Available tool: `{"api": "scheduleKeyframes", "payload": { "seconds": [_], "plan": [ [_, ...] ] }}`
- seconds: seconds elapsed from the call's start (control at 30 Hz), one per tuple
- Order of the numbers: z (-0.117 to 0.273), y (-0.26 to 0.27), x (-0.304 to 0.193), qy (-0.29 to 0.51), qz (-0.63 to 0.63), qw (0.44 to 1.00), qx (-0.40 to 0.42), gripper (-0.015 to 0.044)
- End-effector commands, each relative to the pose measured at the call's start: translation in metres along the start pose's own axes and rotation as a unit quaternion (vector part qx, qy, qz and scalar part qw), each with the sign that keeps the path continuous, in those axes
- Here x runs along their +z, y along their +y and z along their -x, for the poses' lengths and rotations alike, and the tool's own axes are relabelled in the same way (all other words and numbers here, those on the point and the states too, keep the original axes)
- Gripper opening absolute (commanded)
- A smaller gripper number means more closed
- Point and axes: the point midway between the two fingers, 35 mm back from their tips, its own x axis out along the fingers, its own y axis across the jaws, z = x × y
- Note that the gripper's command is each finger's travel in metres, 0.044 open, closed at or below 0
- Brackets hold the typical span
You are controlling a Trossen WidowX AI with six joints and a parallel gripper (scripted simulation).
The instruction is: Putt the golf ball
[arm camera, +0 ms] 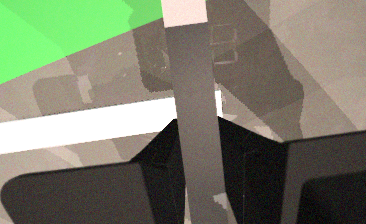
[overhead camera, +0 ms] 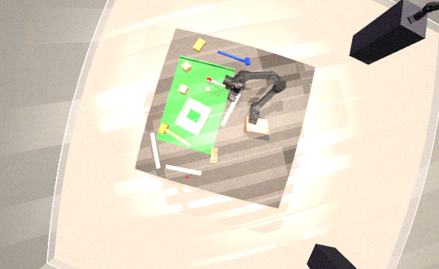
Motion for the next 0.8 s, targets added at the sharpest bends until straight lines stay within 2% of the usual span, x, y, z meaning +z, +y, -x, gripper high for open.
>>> {"api": "scheduleKeyframes", "payload": {
  "seconds": [0.0, 0.33, 0.77],
  "plan": [
    [0.000, 0.000, 0.000, 0.000, 0.000, 1.000, 0.000, 0.0000],
    [0.000, -0.001, 0.000, 0.000, 0.000, 1.000, 0.000, 0.0000],
    [-0.003, -0.031, 0.000, -0.004, -0.002, 1.000, 0.001, 0.0000]
  ]
}}
